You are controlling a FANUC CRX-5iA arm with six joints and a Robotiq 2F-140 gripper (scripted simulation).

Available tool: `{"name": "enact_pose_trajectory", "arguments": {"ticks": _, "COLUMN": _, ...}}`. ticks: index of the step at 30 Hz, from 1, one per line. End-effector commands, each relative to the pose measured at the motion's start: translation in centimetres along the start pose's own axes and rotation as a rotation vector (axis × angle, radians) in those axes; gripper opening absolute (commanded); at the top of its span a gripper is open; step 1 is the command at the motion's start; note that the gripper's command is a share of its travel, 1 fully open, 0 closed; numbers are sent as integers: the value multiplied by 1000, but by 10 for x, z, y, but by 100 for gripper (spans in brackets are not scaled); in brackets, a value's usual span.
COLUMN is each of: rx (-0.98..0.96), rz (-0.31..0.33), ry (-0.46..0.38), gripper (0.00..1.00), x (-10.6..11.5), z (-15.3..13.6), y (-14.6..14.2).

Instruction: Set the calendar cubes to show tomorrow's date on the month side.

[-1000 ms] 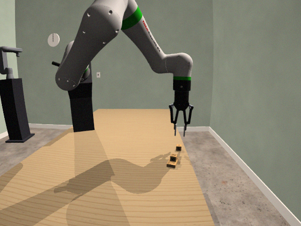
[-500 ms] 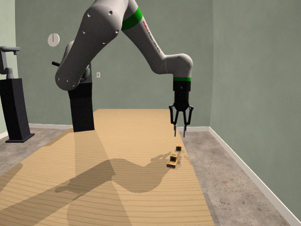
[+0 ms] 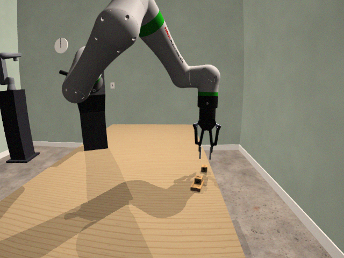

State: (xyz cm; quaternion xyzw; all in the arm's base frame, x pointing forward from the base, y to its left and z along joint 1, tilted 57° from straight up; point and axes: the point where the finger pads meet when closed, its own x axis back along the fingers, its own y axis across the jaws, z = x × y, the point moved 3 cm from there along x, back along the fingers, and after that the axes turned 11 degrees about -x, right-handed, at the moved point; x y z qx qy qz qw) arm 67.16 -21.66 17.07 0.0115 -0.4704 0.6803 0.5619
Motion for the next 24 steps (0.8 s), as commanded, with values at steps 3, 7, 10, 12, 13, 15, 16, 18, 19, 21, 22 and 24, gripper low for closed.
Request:
{"name": "enact_pose_trajectory", "arguments": {"ticks": 3, "rx": 0, "rz": 0, "ry": 0, "gripper": 35, "x": -8, "z": 0, "y": 0}}
{"name": "enact_pose_trajectory", "arguments": {"ticks": 7, "rx": 0, "rz": 0, "ry": 0, "gripper": 35, "x": -14, "z": 0, "y": 0}}
{"name": "enact_pose_trajectory", "arguments": {"ticks": 10, "rx": 0, "rz": 0, "ry": 0, "gripper": 35, "x": -18, "z": 0, "y": 0}}
{"name": "enact_pose_trajectory", "arguments": {"ticks": 12, "rx": 0, "rz": 0, "ry": 0, "gripper": 35, "x": -20, "z": 0, "y": 0}}
{"name": "enact_pose_trajectory", "arguments": {"ticks": 13, "rx": 0, "rz": 0, "ry": 0, "gripper": 35, "x": -20, "z": 0, "y": 0}}
{"name": "enact_pose_trajectory", "arguments": {"ticks": 15, "rx": 0, "rz": 0, "ry": 0, "gripper": 35, "x": -22, "z": 0, "y": 0}}
{"name": "enact_pose_trajectory", "arguments": {"ticks": 16, "rx": 0, "rz": 0, "ry": 0, "gripper": 35, "x": -24, "z": 0, "y": 0}}
{"name": "enact_pose_trajectory", "arguments": {"ticks": 18, "rx": 0, "rz": 0, "ry": 0, "gripper": 35, "x": -26, "z": 0, "y": 0}}
{"name": "enact_pose_trajectory", "arguments": {"ticks": 19, "rx": 0, "rz": 0, "ry": 0, "gripper": 35, "x": -27, "z": 0, "y": 0}}
{"name": "enact_pose_trajectory", "arguments": {"ticks": 21, "rx": 0, "rz": 0, "ry": 0, "gripper": 35, "x": -29, "z": 0, "y": 0}}
{"name": "enact_pose_trajectory", "arguments": {"ticks": 22, "rx": 0, "rz": 0, "ry": 0, "gripper": 35, "x": -29, "z": 0, "y": 0}}
{"name": "enact_pose_trajectory", "arguments": {"ticks": 24, "rx": 0, "rz": 0, "ry": 0, "gripper": 35, "x": -30, "z": 0, "y": 0}}
